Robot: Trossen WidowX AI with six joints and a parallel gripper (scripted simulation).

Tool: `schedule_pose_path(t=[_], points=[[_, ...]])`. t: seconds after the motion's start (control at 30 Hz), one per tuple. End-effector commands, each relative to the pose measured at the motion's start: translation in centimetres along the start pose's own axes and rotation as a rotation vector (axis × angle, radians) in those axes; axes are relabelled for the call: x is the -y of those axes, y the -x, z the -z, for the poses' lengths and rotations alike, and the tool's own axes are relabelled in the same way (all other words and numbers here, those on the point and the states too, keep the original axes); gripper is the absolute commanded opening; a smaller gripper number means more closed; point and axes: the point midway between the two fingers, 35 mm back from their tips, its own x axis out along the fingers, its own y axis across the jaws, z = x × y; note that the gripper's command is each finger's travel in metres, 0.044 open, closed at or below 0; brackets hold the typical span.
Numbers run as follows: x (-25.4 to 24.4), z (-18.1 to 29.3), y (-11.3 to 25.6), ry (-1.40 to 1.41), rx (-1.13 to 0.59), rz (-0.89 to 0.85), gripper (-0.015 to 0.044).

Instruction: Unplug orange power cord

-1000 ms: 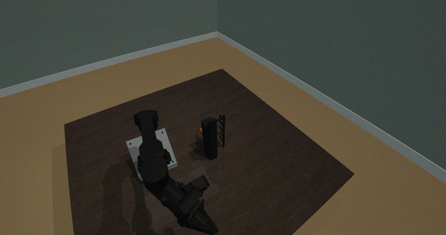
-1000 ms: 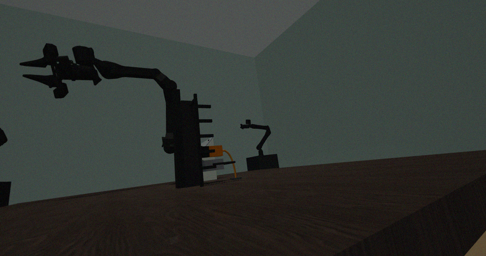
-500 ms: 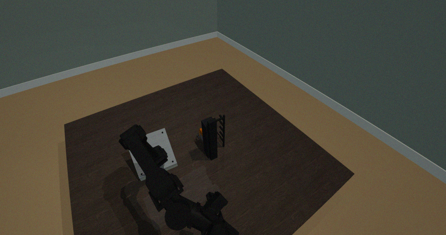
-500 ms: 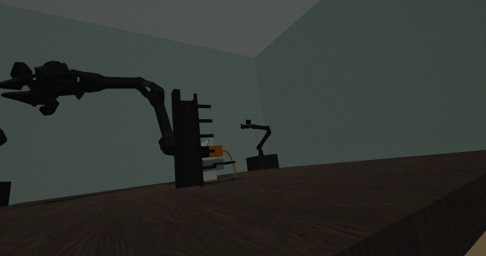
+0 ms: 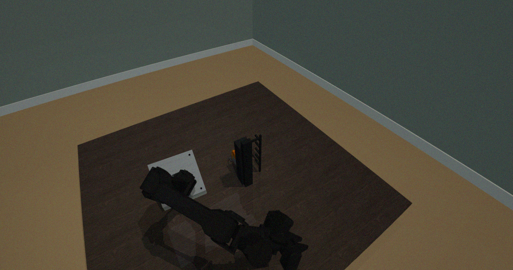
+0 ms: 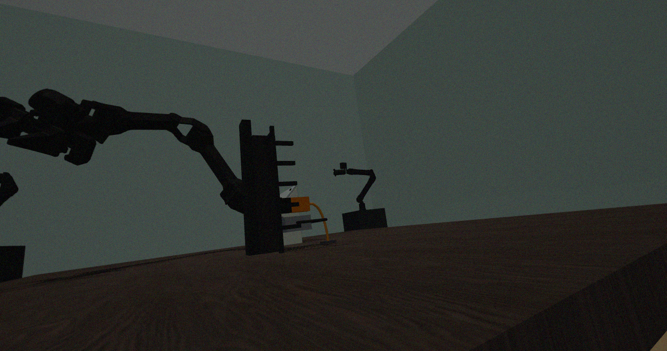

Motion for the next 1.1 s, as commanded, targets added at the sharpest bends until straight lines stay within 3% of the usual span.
schedule_pose_path(t=[0.0,0.27,0.53,0.83,1.07], points=[[-3.9,-2.1,-3.2,-0.066,0.048,-0.122,0.0160],[-10.5,-7.4,-6.6,-0.124,0.129,-0.318,0.0160],[-17.5,-13.4,-7.6,-0.132,0.192,-0.507,0.0160],[-25.4,-20.2,-6.2,-0.097,0.244,-0.709,0.0160],[-32.7,-25.2,-2.8,-0.075,0.248,-0.890,0.0160]])
